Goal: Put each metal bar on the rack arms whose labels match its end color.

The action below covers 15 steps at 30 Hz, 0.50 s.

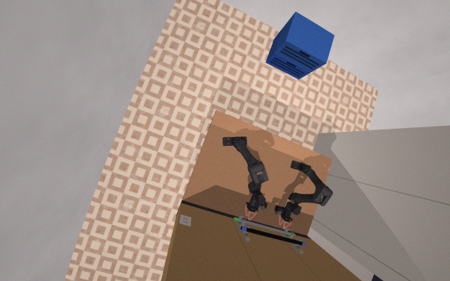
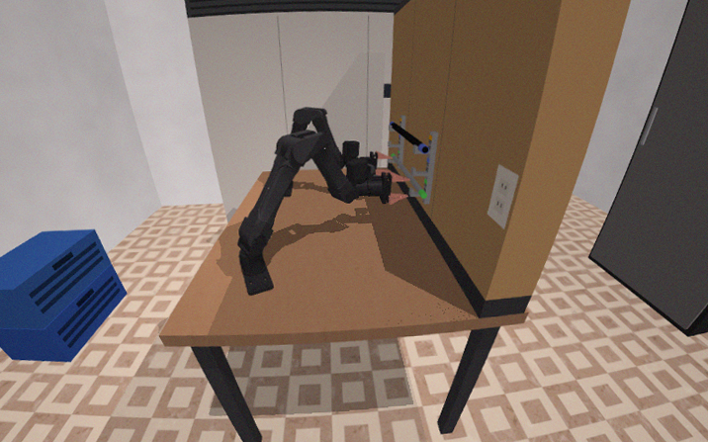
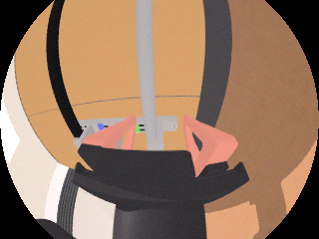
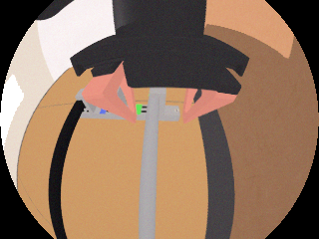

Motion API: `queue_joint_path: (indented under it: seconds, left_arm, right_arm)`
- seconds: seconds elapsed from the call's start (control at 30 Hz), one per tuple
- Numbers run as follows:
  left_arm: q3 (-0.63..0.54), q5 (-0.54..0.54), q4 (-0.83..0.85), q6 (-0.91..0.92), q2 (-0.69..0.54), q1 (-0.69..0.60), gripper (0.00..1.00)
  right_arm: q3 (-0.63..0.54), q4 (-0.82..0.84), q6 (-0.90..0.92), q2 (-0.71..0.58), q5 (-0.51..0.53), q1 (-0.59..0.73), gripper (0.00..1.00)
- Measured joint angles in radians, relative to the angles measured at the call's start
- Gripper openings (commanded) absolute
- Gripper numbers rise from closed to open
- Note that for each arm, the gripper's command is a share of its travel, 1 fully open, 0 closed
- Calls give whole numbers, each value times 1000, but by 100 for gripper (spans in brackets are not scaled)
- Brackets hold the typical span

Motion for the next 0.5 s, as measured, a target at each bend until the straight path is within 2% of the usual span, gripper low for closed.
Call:
queue_joint_path:
  seconds: [0.5]
  left_arm:
    - [-65,-13,27,0,-40,-16,64]
  right_arm:
    - [-60,26,0,-32,24,24,63]
